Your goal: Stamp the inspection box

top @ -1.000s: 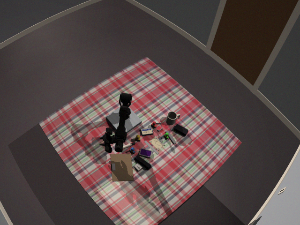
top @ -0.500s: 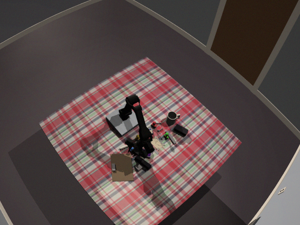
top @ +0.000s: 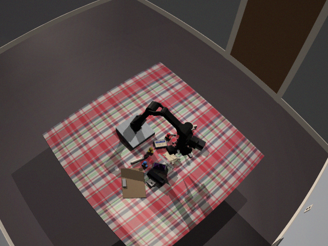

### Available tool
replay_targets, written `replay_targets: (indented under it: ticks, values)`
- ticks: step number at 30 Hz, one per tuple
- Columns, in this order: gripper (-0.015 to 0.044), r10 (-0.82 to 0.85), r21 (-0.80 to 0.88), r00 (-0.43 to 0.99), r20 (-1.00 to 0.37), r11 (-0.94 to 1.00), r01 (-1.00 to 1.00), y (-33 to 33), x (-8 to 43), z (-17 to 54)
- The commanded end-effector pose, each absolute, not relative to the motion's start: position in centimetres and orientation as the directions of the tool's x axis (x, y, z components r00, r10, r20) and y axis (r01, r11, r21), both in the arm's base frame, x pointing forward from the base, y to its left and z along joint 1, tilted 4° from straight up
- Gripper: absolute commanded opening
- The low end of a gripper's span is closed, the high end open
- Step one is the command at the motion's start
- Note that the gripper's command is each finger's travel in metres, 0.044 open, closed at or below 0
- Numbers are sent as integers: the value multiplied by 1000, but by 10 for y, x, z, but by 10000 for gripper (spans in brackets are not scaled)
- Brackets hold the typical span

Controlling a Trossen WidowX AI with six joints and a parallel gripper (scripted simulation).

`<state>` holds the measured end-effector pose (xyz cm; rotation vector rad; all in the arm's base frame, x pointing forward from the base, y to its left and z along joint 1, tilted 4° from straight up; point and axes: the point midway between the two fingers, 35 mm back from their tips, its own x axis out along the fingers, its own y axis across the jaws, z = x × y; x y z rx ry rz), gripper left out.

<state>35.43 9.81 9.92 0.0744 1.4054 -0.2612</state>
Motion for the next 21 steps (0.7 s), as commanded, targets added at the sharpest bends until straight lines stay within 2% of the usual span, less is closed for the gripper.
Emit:
replay_targets:
  ticks: [1,21]
  values:
    - [214,-21,-24,104,-994,999,-22,164,335,112]
    - [214,-5,-10,94,-996,998,-61,173,330,98]
